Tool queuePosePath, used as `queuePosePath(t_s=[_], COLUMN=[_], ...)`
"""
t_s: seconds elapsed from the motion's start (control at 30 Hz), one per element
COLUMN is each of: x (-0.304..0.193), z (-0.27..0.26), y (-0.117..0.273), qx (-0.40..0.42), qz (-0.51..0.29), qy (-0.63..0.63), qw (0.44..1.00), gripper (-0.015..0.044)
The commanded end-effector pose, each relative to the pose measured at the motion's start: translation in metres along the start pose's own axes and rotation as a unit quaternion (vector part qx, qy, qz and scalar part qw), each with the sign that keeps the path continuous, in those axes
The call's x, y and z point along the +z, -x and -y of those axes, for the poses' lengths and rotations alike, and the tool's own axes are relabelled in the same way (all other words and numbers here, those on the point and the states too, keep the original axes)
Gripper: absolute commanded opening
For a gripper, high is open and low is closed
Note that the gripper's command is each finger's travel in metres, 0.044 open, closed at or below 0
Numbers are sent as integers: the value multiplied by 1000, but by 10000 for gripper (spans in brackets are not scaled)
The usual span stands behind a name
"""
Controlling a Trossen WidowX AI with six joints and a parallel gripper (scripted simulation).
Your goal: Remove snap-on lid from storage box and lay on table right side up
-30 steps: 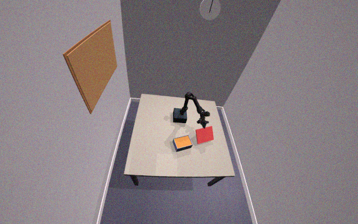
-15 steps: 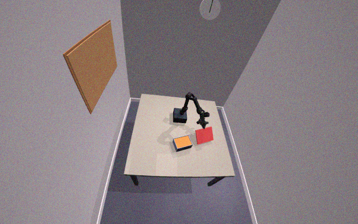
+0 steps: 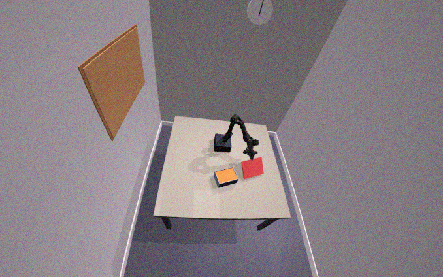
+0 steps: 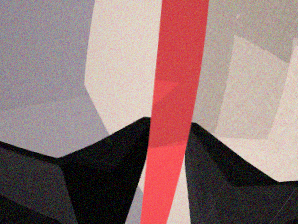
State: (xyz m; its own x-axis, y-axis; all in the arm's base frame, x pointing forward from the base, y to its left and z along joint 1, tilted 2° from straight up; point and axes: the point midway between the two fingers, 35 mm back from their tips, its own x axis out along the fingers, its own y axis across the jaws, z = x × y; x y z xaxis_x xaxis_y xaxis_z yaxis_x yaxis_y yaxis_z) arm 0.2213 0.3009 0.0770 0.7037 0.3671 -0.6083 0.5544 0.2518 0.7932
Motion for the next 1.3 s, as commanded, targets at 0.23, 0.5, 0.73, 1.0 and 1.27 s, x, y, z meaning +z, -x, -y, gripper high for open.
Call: queuePosePath(t_s=[0.23,0.5,0.73,1.0,1.27], x=[1,1,1,1,1], z=[8,13,17,22,27], y=[-6,-10,-14,-18,-22], qx=[1,1,1,1,1], qz=[1,1,1,1,1], qy=[1,1,1,1,1], qw=[1000,1000,1000,1000,1000], gripper=[0,0,0,0,0])
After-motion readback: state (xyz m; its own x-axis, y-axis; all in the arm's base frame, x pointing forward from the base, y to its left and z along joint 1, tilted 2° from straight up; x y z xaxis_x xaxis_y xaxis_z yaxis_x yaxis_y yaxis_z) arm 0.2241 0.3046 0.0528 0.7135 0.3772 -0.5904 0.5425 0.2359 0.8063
